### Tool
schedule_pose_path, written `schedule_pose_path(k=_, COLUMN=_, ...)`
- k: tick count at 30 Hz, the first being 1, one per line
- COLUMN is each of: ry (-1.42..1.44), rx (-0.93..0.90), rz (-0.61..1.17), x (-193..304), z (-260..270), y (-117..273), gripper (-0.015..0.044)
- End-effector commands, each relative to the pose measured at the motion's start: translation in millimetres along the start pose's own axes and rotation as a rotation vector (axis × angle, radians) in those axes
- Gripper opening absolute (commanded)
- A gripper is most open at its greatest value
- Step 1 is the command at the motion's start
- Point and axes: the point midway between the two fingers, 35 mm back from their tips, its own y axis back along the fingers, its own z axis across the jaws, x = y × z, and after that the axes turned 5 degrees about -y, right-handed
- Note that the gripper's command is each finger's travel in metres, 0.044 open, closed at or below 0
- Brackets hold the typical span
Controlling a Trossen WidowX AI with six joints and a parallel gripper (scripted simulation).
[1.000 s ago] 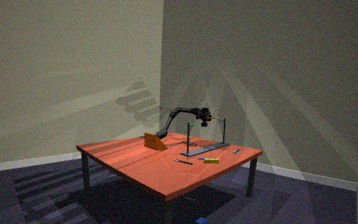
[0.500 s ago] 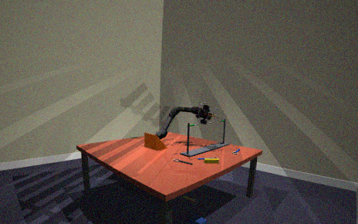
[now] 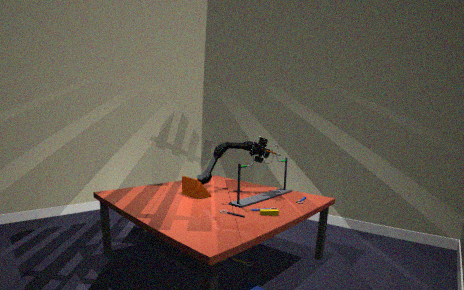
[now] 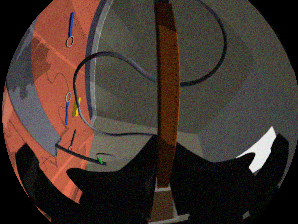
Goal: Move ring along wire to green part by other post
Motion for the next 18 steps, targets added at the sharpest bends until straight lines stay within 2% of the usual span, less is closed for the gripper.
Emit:
schedule_pose_path(k=1, ry=-0.001, rx=0.011, rz=0.003, x=-0.2, z=-7.1, y=1.0, gripper=-0.015)
schedule_pose_path(k=18, ry=-0.166, rx=-0.084, rz=0.013, x=-1.8, z=-2.5, y=2.0, gripper=-0.015)
